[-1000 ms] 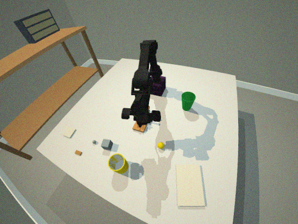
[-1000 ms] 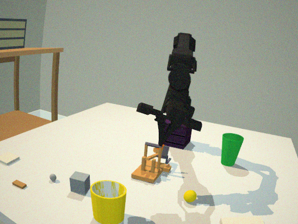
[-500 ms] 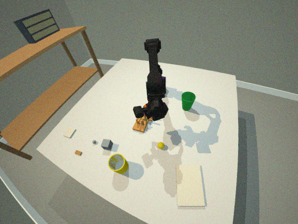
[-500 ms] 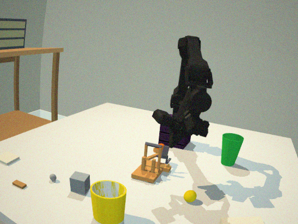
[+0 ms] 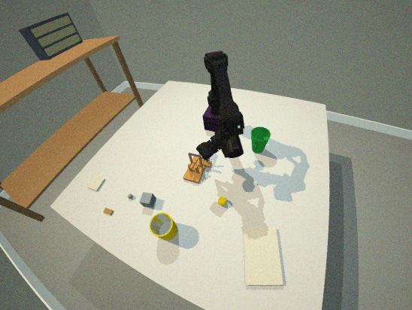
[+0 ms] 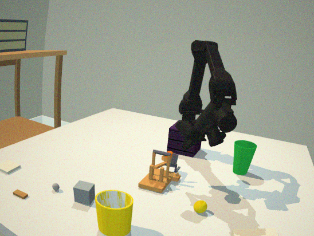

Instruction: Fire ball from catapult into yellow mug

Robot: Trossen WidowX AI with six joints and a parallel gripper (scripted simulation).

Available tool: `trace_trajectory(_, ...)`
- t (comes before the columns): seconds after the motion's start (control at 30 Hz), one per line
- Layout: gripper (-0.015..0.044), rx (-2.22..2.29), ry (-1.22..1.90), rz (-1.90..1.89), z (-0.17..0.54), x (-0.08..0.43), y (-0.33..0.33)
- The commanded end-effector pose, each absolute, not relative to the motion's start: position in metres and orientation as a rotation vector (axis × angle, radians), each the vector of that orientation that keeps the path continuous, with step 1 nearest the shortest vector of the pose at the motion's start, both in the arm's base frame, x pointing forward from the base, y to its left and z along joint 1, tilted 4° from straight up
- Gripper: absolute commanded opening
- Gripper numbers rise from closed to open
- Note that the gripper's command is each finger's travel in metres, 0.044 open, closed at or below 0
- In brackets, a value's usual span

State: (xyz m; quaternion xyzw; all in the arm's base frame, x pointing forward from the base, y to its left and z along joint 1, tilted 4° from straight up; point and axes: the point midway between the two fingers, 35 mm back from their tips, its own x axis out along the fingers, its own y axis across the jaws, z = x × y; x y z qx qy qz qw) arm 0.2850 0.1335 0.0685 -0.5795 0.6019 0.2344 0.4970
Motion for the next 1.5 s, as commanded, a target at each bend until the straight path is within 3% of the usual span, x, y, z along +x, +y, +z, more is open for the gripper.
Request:
trace_trajectory(0.0, 0.0000, -1.549, 1.488, 0.614, 0.067, 0.268, 0.128)
trace_trajectory(0.37, 0.0000, -1.901, 1.547, 0.732, 0.068, 0.232, 0.113)
trace_trajectory(1.47, 0.0000, -1.907, 1.547, 0.734, 0.027, 0.238, 0.117)
